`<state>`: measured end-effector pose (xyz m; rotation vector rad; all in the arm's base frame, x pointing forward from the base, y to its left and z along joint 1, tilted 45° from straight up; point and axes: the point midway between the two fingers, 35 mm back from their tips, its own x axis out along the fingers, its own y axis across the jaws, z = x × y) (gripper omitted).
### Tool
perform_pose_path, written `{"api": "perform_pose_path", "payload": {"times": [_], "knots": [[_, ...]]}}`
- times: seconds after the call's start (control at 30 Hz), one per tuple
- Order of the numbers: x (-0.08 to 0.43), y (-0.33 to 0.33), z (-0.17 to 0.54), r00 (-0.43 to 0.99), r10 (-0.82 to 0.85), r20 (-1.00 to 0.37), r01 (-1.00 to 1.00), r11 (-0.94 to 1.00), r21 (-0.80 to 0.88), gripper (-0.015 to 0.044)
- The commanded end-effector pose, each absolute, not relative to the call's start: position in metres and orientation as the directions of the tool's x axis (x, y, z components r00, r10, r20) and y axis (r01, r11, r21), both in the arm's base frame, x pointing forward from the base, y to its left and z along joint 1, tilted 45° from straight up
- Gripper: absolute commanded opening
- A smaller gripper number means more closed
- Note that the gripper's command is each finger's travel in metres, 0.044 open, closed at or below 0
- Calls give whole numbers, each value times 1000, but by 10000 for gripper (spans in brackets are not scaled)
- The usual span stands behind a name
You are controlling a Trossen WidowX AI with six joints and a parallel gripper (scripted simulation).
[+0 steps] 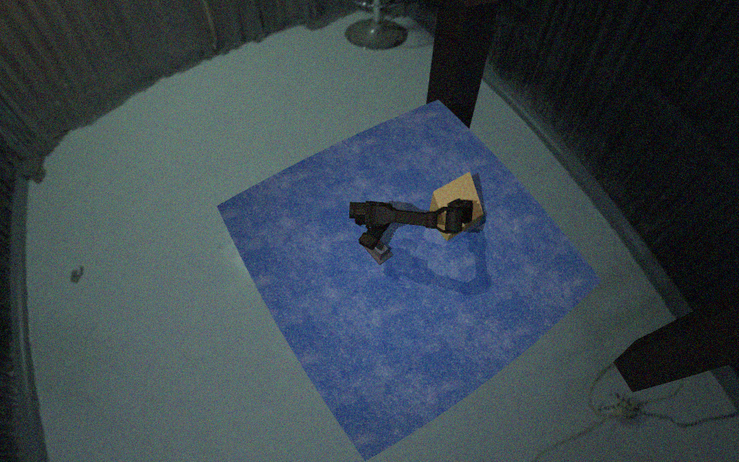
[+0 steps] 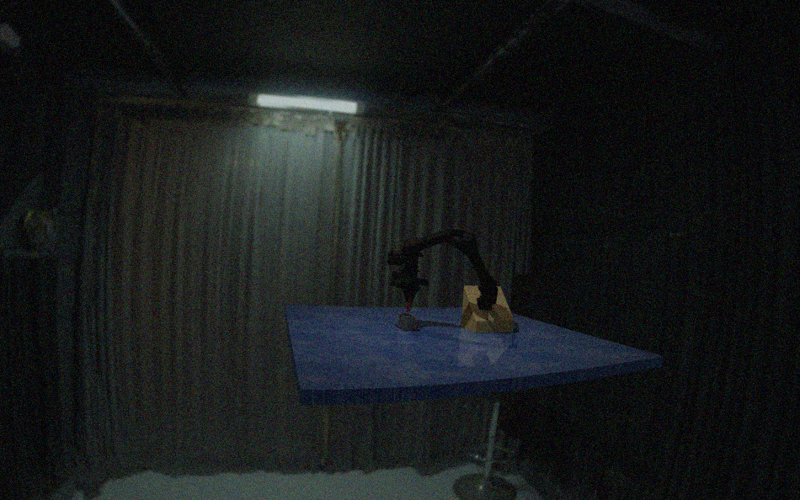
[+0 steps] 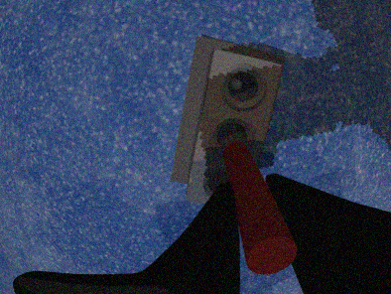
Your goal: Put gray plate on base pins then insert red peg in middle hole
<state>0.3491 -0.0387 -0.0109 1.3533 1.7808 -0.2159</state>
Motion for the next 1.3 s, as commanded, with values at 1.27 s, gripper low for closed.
{"api": "perform_pose_path", "payload": {"times": [1.27], "knots": [[349, -29, -25, -37, 699, -714, 846, 403, 350, 0]]}}
